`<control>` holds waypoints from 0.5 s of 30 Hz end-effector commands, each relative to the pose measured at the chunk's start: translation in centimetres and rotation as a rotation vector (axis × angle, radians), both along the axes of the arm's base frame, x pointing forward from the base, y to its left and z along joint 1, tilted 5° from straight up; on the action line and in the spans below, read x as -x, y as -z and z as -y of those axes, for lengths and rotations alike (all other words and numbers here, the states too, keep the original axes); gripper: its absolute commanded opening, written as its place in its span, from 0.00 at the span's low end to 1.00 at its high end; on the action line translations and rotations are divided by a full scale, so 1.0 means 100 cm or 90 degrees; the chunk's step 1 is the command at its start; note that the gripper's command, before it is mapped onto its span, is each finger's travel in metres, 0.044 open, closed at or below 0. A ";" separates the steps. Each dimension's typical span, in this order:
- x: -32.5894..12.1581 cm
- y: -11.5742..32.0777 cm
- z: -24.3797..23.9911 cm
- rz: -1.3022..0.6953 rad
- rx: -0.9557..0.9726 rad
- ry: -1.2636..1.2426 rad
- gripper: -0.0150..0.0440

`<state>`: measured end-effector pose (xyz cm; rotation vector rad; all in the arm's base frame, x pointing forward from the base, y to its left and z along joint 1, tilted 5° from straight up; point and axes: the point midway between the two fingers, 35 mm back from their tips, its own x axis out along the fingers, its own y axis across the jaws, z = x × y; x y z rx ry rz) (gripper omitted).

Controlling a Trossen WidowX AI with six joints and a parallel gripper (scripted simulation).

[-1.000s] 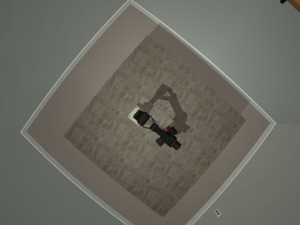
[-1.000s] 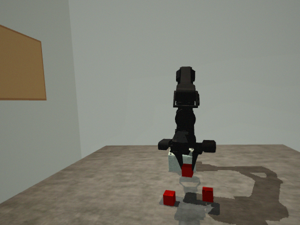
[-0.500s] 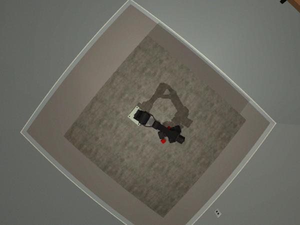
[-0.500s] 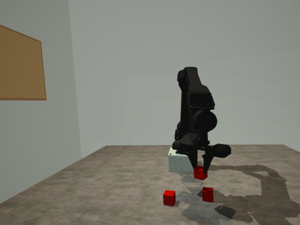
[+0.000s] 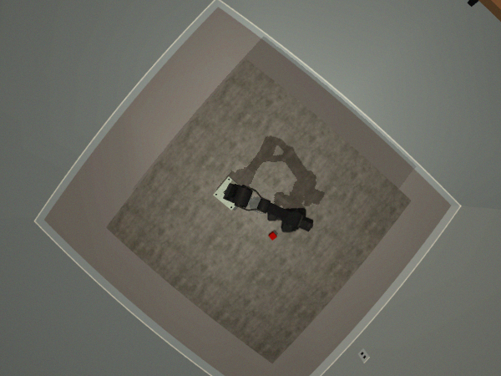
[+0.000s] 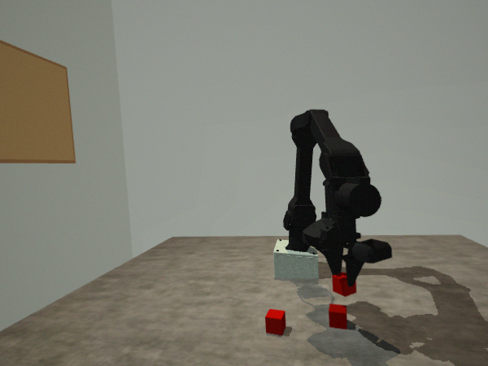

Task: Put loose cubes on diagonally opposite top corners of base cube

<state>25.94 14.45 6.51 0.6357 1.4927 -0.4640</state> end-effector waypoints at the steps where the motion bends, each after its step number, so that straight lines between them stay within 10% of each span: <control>1: 0.000 0.001 -0.001 0.000 0.002 0.020 0.43; 15: 0.000 0.007 -0.002 0.000 0.002 0.021 0.43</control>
